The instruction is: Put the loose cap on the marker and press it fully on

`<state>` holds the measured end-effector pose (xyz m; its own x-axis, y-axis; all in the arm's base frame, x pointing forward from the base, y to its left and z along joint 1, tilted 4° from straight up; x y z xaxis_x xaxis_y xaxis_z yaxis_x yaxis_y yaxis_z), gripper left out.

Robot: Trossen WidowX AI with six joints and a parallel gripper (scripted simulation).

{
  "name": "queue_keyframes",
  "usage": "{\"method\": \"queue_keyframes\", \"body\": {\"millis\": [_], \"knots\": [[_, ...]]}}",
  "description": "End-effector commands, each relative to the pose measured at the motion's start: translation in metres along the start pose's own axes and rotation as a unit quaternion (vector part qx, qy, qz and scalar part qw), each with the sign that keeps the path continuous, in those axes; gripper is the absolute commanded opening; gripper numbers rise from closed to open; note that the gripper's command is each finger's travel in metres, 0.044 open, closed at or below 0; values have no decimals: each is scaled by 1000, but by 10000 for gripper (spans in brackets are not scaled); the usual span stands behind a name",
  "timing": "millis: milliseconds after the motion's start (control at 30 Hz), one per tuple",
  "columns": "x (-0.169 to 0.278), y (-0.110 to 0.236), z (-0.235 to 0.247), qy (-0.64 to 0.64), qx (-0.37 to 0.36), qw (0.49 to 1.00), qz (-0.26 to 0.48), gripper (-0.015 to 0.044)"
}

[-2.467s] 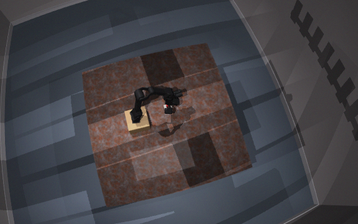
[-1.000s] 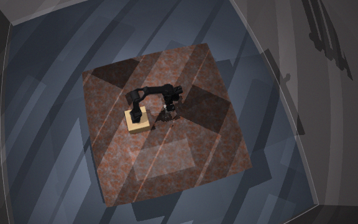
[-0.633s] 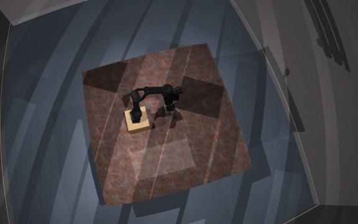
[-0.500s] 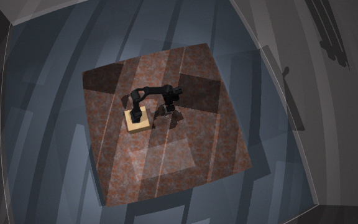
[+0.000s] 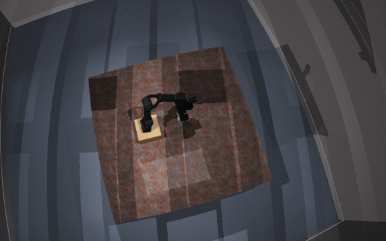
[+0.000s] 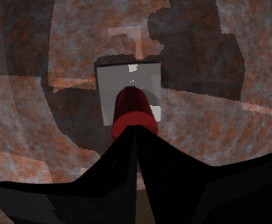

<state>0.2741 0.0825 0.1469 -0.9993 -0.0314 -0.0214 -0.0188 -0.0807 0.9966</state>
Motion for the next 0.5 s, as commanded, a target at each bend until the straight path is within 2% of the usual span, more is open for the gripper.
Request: {"method": "queue_keyframes", "body": {"millis": [0, 367, 467], "knots": [[0, -9, 0, -2, 1, 1000, 4, 0], [-2, -1, 0, 0, 1, 1000, -3, 0], [-5, 33, 1, 0, 1, 1000, -3, 0]]}}
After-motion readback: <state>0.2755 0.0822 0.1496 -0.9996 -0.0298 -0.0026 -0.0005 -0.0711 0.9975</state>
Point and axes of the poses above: the point midway between the two fingers, 35 mm back from their tips, its own y axis back along the fingers, its own z axis across the jaws, x = y × z, the point moved 10 cm from there along y, back along the fingers, and after that the axes turned 6 degrees about -y, right-handed, at the moved point
